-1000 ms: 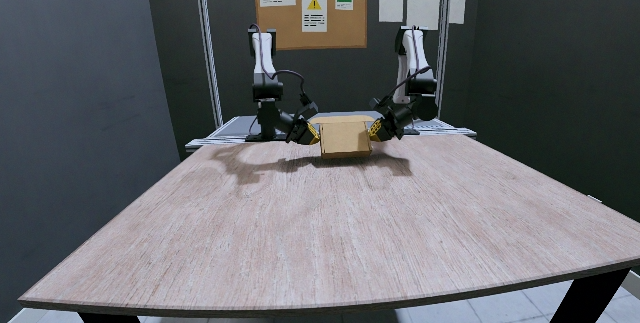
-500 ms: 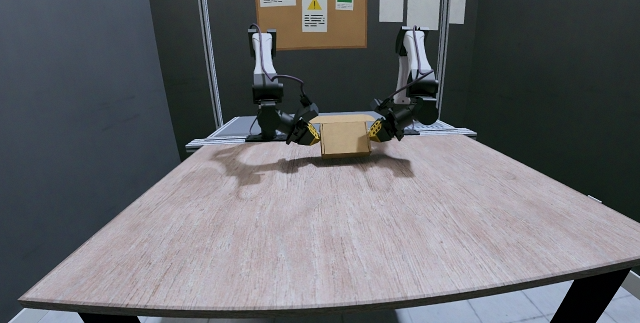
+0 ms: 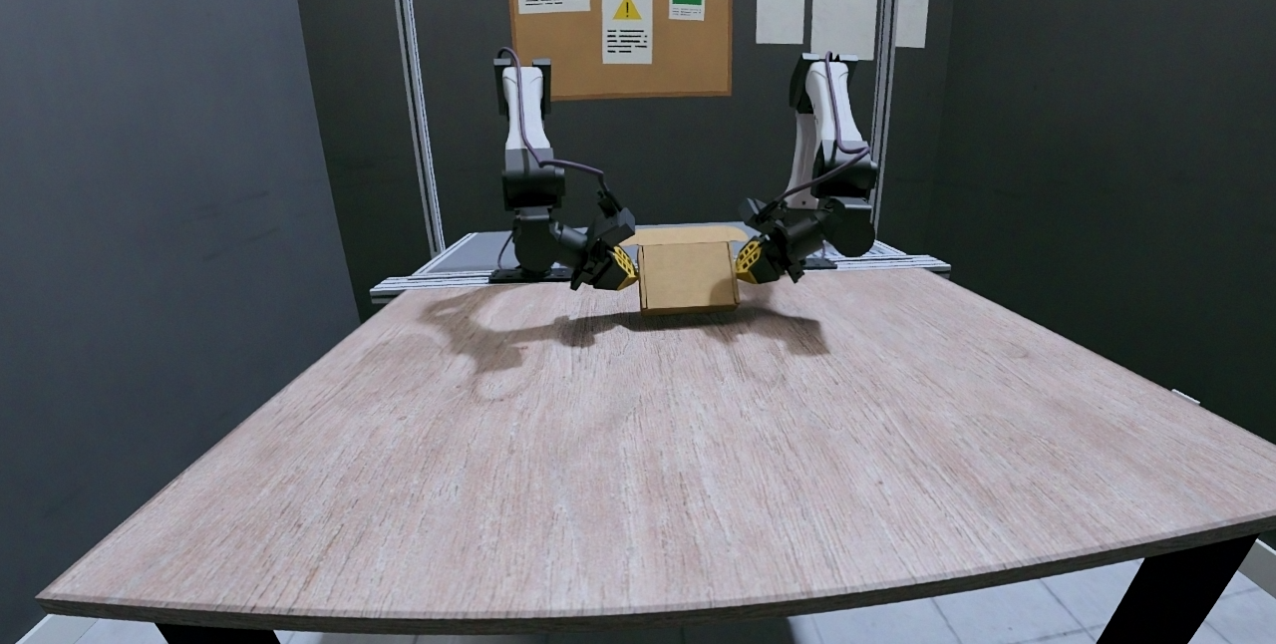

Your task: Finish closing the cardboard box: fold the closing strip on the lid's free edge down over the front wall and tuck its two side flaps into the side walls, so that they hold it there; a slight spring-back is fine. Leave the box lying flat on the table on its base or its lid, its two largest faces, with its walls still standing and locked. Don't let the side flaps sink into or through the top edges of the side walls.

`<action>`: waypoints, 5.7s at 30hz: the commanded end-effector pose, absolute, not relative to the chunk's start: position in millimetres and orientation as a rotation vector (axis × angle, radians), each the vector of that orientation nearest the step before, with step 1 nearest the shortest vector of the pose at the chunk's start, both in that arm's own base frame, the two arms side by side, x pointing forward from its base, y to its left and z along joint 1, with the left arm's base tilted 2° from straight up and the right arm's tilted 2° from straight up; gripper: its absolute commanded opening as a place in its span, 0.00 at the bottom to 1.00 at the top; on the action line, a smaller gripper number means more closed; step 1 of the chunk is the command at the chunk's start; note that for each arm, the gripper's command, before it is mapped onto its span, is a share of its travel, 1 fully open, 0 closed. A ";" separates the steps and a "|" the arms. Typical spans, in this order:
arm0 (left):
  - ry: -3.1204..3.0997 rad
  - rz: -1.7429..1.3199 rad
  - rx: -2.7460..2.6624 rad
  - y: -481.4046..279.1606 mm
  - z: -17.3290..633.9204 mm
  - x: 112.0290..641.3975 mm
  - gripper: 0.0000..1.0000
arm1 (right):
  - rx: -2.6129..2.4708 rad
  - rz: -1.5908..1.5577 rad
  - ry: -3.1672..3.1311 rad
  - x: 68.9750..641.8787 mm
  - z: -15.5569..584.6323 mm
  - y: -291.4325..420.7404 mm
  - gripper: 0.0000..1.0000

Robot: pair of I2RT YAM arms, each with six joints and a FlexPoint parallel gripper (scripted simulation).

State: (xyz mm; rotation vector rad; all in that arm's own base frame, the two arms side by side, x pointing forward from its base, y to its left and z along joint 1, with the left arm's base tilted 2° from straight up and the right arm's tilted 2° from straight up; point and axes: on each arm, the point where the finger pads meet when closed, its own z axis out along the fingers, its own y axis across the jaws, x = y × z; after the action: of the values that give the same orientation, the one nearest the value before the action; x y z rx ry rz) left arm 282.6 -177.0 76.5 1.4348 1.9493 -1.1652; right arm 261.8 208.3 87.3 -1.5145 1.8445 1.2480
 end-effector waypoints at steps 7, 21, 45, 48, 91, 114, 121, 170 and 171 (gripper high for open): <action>1.911 -1.276 1.401 -188.2 87.3 283.7 0.00 | -1.476 1.362 1.817 261.4 98.0 216.7 0.00; 1.962 -1.360 1.364 -188.9 87.0 280.8 0.00 | -1.438 1.442 1.873 259.2 97.9 215.9 0.00; 2.029 -1.468 1.308 -188.8 86.6 277.7 0.00 | -1.389 1.551 1.941 255.1 97.7 216.4 0.00; 2.038 -1.484 1.300 -188.8 86.6 277.3 0.00 | -1.380 1.565 1.951 254.8 97.6 216.1 0.00; 2.126 -1.638 1.212 -189.4 86.3 272.7 0.00 | -1.293 1.717 2.045 250.5 97.5 215.5 0.00; 2.152 -1.686 1.183 -189.6 86.0 271.7 0.00 | -1.266 1.764 2.072 249.2 97.3 215.8 0.00; 2.158 -1.696 1.175 -189.4 85.9 271.6 0.00 | -1.260 1.775 2.078 248.8 97.1 215.8 0.00; 2.156 -1.697 1.174 -189.4 82.6 271.6 0.00 | -1.254 1.789 2.087 247.2 95.0 216.0 0.00; 2.151 -1.691 1.179 -189.5 84.5 271.8 0.00 | -1.254 1.788 2.087 247.2 94.9 216.0 0.00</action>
State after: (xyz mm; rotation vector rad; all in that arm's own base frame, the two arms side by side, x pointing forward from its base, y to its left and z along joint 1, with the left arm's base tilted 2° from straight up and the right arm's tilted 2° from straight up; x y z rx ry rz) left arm 265.2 -178.6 77.4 1.2072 2.2211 -1.6520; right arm 242.0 207.2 88.9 -1.3008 2.1393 1.7360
